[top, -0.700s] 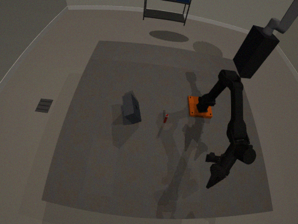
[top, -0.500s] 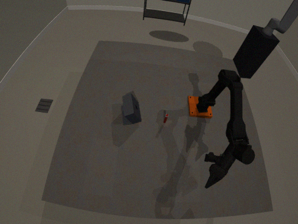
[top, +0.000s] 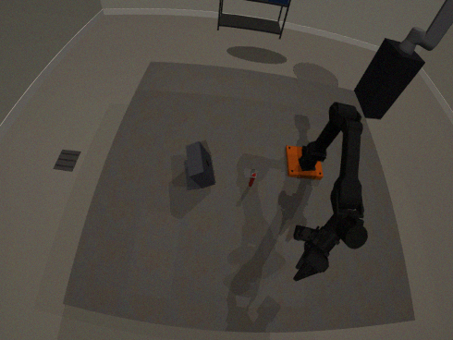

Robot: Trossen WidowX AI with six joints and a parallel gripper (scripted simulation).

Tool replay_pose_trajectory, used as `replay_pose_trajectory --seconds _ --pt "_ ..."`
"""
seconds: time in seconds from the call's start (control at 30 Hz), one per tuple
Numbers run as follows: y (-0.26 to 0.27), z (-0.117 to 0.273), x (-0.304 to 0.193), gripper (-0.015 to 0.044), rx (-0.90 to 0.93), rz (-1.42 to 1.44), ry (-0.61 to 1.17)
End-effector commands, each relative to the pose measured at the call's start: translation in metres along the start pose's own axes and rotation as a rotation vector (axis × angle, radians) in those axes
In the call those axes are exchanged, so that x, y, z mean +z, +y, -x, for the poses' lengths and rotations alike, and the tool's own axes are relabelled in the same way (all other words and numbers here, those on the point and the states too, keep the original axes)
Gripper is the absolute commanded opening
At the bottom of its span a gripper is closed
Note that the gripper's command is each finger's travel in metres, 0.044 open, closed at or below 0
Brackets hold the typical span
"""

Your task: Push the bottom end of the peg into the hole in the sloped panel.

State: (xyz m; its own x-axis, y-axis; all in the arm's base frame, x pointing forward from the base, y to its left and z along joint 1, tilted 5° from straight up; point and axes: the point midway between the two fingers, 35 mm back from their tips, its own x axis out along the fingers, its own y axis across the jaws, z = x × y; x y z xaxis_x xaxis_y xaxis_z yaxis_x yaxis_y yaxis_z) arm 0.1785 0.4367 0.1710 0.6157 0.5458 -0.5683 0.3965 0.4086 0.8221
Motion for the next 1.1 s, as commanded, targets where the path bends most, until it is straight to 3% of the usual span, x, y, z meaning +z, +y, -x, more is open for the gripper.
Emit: replay_pose_trajectory --seconds 0.0,1.07 --pt "-0.002 -0.001 0.015 0.0440 -0.030 0.096 -0.016" --pt "-0.034 -0.003 0.131 0.0440 -0.339 0.798 -0.031"
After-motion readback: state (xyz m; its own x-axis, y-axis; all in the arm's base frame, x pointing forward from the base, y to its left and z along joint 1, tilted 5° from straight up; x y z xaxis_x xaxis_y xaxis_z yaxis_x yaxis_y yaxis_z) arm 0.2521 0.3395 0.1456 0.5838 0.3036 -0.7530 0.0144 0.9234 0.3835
